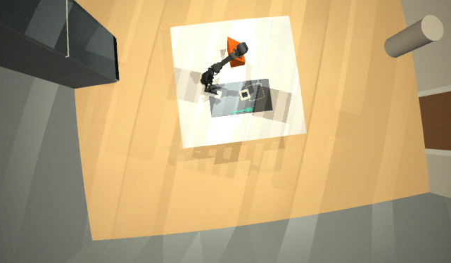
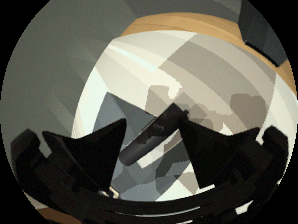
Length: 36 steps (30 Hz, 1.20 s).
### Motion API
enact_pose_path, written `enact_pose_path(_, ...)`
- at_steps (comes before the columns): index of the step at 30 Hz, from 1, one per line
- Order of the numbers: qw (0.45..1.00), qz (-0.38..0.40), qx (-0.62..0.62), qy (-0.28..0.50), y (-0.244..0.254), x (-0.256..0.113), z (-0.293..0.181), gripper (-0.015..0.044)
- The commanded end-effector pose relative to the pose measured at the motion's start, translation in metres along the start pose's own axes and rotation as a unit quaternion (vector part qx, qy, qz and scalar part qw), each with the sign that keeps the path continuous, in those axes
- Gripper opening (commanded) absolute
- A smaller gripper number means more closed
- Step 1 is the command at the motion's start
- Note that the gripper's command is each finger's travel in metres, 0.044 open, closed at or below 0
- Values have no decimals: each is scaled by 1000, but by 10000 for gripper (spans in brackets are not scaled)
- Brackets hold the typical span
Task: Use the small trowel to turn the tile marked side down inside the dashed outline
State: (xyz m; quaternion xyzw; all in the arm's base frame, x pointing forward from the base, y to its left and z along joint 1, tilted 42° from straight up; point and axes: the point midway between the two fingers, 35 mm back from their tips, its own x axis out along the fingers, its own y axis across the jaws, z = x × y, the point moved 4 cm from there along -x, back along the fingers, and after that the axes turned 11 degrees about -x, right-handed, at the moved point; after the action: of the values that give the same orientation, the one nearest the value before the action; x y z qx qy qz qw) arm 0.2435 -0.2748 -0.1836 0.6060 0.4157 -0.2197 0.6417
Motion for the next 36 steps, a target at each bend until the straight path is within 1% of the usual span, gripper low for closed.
enact_pose_path(1,998,15,64,-8,1,-1,-9,300)
enact_pose_path(11,973,57,224,-23,3,-3,-33,300)
enact_pose_path(21,922,100,373,-19,7,-10,-58,300)
enact_pose_path(28,918,103,382,-18,7,-9,-59,300)
enact_pose_path(36,918,103,382,-18,10,3,-57,300)
